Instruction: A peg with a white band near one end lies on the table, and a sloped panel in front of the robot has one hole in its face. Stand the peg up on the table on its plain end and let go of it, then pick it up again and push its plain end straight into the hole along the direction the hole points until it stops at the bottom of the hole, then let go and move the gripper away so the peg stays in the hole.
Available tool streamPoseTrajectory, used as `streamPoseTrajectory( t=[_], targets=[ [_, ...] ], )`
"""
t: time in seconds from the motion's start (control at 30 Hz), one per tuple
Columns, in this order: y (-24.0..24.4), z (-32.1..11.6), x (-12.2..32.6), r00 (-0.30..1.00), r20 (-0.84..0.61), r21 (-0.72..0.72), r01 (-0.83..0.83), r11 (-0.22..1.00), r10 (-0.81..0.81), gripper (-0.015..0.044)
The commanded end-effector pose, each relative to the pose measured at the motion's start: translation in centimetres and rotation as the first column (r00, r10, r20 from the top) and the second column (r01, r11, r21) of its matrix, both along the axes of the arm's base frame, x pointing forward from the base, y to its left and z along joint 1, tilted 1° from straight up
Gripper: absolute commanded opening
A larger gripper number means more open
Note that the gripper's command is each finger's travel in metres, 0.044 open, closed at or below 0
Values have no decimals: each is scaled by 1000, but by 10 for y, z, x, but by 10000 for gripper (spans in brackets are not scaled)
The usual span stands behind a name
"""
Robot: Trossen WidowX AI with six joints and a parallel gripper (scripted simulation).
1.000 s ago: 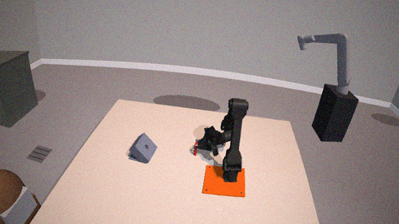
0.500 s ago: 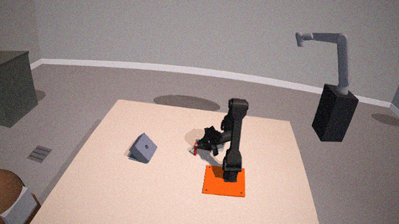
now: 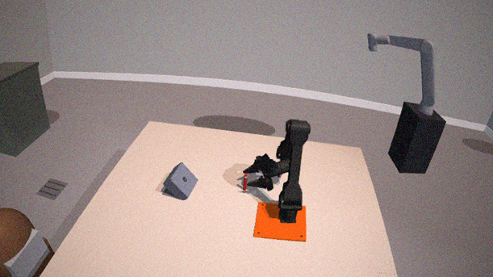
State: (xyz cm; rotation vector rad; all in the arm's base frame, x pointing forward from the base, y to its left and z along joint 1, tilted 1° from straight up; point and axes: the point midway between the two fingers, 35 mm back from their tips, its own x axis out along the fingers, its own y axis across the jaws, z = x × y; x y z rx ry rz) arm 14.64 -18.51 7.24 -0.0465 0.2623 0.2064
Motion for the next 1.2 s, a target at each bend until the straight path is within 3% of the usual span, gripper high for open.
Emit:
streamPoseTrajectory(
  t=[0.0,0.13,0.47,0.67,1.17],
  targets=[
    [0,0,0,1000,0,0,0,1000,0,440],
    [-4,10,0,1000,-4,3,8,1000,-8,440],
    [6,159,-4,991,-46,54,128,990,-125,440],
    [9,160,-3,991,-65,58,118,991,-114,440],
    [31,116,10,873,-476,100,-68,993,108,440]
  ],
)
